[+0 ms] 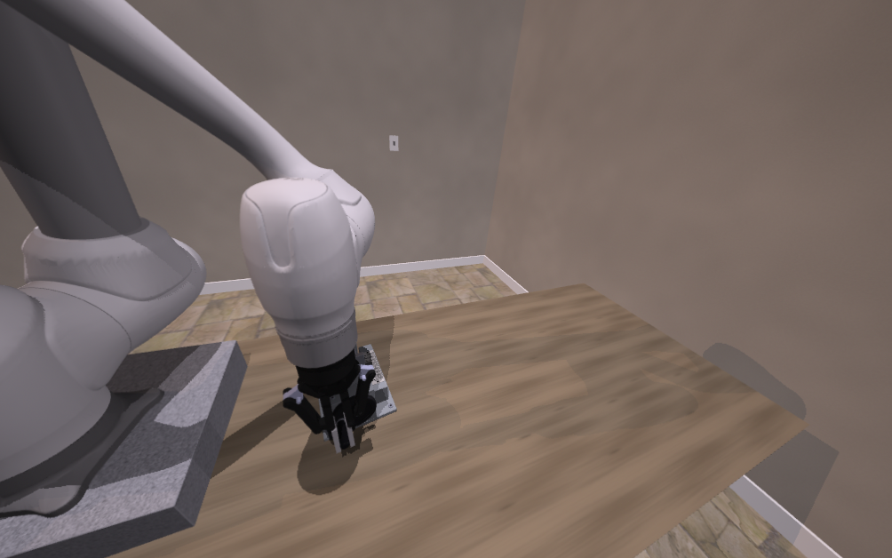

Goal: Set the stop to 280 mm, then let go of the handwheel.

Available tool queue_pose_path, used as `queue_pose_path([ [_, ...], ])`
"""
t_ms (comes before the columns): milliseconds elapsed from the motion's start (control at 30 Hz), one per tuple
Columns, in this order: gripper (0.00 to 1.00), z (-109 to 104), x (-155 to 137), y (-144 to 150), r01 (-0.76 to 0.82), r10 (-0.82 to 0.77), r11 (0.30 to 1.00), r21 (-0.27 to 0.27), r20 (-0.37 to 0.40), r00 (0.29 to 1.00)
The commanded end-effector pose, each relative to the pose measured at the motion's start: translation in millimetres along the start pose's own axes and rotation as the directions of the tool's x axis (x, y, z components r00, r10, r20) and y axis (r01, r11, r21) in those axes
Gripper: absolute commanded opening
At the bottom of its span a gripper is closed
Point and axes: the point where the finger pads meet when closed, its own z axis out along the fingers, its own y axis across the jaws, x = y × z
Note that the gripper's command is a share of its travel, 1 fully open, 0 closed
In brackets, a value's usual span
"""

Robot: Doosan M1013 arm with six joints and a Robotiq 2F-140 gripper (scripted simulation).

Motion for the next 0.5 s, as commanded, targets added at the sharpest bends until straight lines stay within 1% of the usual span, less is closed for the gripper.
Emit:
queue_pose_path([
  [0,0.04,3.2,0.0,-1.1,0.0,0.0,1.0,0.001,0.0,1.0],
  [467,0.04,16.3,0.0,-11.7,0.0,0.0,1.0,0.001,0.0,1.0],
])
